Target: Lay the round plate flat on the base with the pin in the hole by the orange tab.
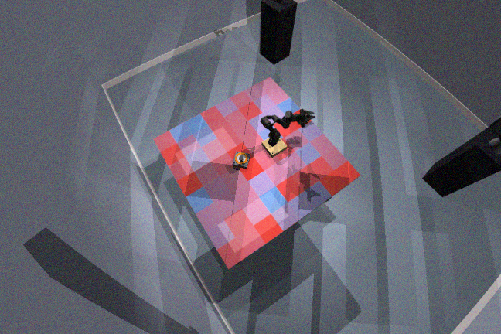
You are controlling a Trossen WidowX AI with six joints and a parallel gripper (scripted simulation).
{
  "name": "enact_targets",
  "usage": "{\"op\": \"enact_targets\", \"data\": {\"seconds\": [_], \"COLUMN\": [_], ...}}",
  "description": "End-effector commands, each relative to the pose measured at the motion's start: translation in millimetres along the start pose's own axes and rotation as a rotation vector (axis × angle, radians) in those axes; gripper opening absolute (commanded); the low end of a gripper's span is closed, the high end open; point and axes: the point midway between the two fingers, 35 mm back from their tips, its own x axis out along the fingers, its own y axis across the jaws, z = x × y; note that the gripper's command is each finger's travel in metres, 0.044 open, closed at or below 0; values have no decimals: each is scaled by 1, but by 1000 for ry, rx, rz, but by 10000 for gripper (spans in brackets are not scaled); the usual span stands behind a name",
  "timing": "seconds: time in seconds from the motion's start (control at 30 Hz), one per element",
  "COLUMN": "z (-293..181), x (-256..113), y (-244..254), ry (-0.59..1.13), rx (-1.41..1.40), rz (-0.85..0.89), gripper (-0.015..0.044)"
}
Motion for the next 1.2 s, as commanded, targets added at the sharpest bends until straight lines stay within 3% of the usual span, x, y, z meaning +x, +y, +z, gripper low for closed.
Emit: {"op": "enact_targets", "data": {"seconds": [0.0,0.3,0.47,0.6,0.77,0.83,1.03,1.17], "z": [2,88,163,206,292,302,384,411], "x": [1,48,62,61,42,37,-14,-46], "y": [0,-14,-16,-14,-3,0,22,37], "ry": [-6,-261,-436,-527,-703,-728,-909,-997], "rx": [-10,-389,-613,-706,-844,-852,-897,-909], "rz": [-2,-136,-285,-378,-593,-613,-822,-854], "gripper": [374,138,6,0,0,0,0,0]}}
